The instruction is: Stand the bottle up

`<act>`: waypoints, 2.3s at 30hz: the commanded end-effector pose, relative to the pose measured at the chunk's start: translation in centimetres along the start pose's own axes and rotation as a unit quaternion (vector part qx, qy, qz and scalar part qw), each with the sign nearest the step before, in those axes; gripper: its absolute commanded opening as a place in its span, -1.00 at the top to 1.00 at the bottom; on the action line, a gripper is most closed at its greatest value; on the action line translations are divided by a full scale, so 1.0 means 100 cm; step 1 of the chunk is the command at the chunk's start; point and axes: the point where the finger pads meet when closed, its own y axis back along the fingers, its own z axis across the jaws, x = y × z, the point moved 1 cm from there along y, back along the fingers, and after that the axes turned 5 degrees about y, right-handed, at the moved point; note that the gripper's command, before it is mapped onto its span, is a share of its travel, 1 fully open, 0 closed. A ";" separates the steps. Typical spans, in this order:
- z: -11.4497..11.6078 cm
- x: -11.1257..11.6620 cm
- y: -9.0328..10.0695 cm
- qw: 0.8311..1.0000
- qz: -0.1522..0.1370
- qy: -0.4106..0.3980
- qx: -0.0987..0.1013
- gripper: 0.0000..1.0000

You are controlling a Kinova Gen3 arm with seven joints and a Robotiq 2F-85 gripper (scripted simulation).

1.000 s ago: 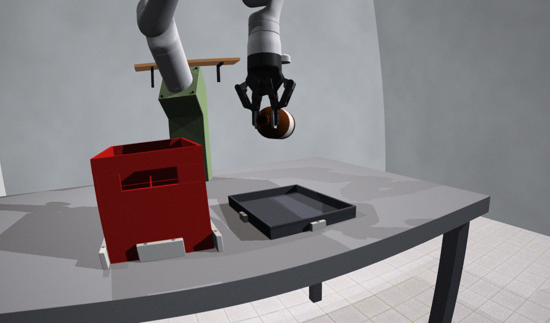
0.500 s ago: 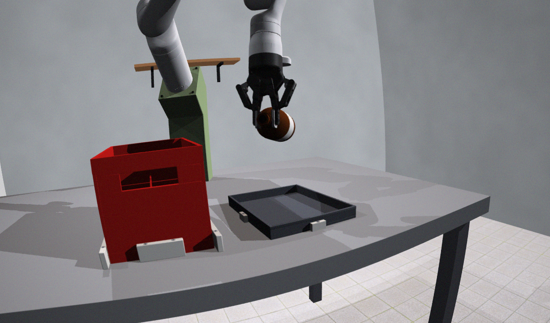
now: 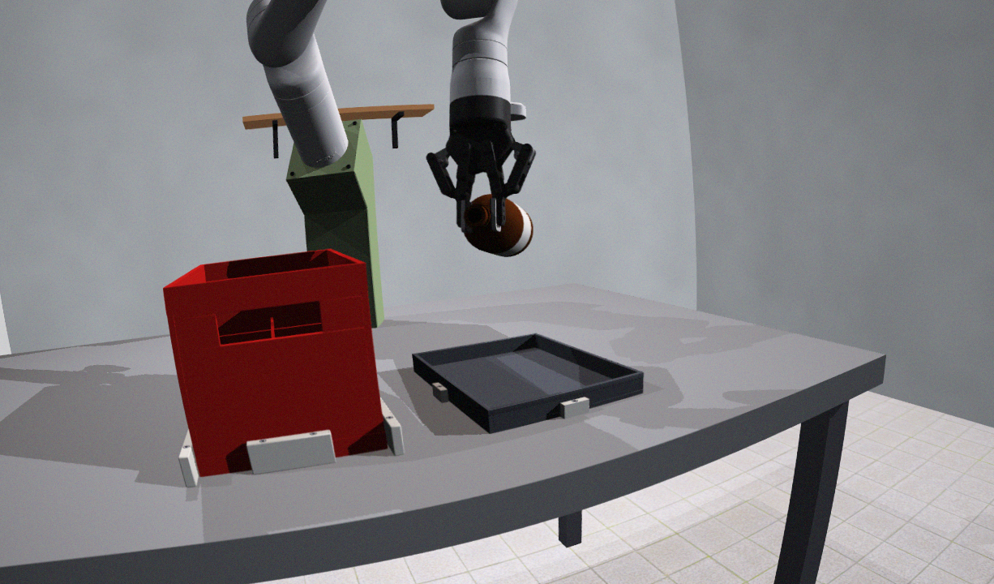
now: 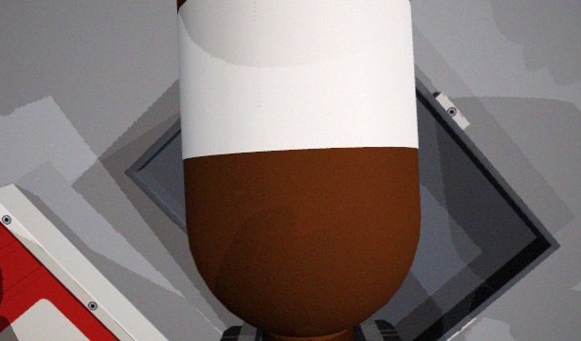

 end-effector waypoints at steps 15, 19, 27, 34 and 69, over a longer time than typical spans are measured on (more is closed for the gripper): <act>0.000 0.000 0.000 1.000 0.000 0.000 -0.001 1.00; 0.000 0.000 0.000 1.000 0.000 0.000 -0.001 1.00; 0.000 0.000 0.000 1.000 0.000 0.000 0.000 1.00; 0.000 0.000 0.000 1.000 -0.005 0.000 0.000 1.00; 0.001 0.002 0.000 0.996 -0.086 0.000 0.007 1.00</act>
